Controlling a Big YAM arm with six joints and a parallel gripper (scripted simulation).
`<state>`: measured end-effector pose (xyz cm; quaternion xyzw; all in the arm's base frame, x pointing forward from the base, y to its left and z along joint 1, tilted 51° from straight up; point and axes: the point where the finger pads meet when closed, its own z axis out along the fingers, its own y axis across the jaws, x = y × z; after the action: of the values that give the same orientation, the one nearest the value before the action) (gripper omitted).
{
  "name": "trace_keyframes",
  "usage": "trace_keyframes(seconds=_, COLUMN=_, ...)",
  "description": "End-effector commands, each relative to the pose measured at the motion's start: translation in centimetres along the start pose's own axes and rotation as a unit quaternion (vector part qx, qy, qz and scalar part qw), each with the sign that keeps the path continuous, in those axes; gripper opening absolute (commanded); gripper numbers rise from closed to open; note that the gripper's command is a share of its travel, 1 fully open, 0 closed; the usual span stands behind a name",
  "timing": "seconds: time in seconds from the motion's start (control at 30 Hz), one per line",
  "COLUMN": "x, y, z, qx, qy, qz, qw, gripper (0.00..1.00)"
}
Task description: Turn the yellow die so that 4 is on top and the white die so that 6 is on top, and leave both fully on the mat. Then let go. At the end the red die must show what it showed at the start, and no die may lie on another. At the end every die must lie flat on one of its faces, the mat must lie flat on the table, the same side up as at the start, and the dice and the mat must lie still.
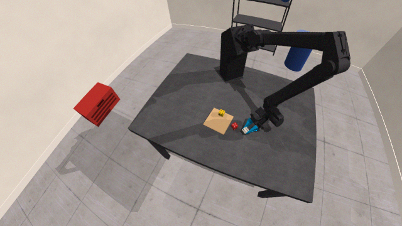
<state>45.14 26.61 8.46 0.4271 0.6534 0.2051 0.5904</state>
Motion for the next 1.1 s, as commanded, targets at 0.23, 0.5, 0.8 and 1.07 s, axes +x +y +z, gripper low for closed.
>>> trace_keyframes(seconds=0.23, x=0.4, y=-0.6, z=-0.5, qx=-0.002, qy=0.002, qz=0.0, qw=1.0, gripper=0.25)
trace_keyframes(seconds=0.5, x=0.7, y=0.1, z=-0.2, qx=-0.006, qy=0.001, qz=0.006, qw=1.0, gripper=0.25)
trace_keyframes(seconds=0.8, x=1.3, y=0.0, z=0.0, qx=-0.005, qy=0.001, qz=0.006, qw=1.0, gripper=0.25)
trace_keyframes(seconds=1.07, x=1.4, y=-0.3, z=0.0, qx=-0.004, qy=0.002, qz=0.004, qw=1.0, gripper=0.25)
